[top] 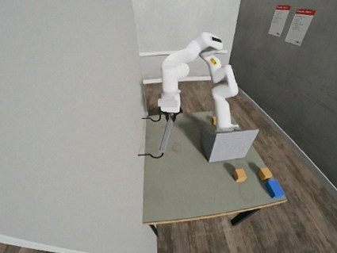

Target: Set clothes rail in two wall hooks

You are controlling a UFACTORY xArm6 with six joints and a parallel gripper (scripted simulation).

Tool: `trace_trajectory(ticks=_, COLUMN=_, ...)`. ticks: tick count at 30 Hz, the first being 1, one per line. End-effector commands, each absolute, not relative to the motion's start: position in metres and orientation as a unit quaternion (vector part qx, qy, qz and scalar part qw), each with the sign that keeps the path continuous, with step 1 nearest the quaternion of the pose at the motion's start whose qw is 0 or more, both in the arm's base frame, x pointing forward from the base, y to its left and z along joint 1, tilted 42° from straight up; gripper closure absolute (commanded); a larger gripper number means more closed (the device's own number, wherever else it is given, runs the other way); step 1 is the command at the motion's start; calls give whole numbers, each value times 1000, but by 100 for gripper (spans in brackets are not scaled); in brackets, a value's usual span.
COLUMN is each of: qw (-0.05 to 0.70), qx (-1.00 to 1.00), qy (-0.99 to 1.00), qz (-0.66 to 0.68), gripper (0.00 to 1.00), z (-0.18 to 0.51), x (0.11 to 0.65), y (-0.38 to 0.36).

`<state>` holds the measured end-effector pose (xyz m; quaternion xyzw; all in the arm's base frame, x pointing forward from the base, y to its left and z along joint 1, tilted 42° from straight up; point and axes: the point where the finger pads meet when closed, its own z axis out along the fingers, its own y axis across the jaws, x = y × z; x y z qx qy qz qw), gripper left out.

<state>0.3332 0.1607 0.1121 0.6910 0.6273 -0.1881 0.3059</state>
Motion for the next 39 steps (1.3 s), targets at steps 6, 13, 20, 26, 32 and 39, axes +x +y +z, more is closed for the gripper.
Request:
trace_trajectory(ticks=6, qw=302, qx=679, qy=640, qz=-192, gripper=100, z=113, x=334, y=162)
trace_trajectory(ticks=13, qw=299, qx=668, qy=652, qz=-197, gripper=100, z=113, x=334, y=162)
trace_trajectory(ticks=20, qw=296, qx=660, qy=661, qz=-201, gripper=100, z=113, x=334, y=162)
trace_trajectory(ticks=26, qw=293, qx=650, qy=670, qz=-205, gripper=100, z=113, x=334, y=162)
trace_trajectory(ticks=32, qw=290, qx=640, qy=680, qz=-210, gripper=100, z=113, x=334, y=162)
trace_trajectory(ticks=39, qw=288, qx=631, qy=688, qz=-213, gripper=100, z=113, x=334, y=162)
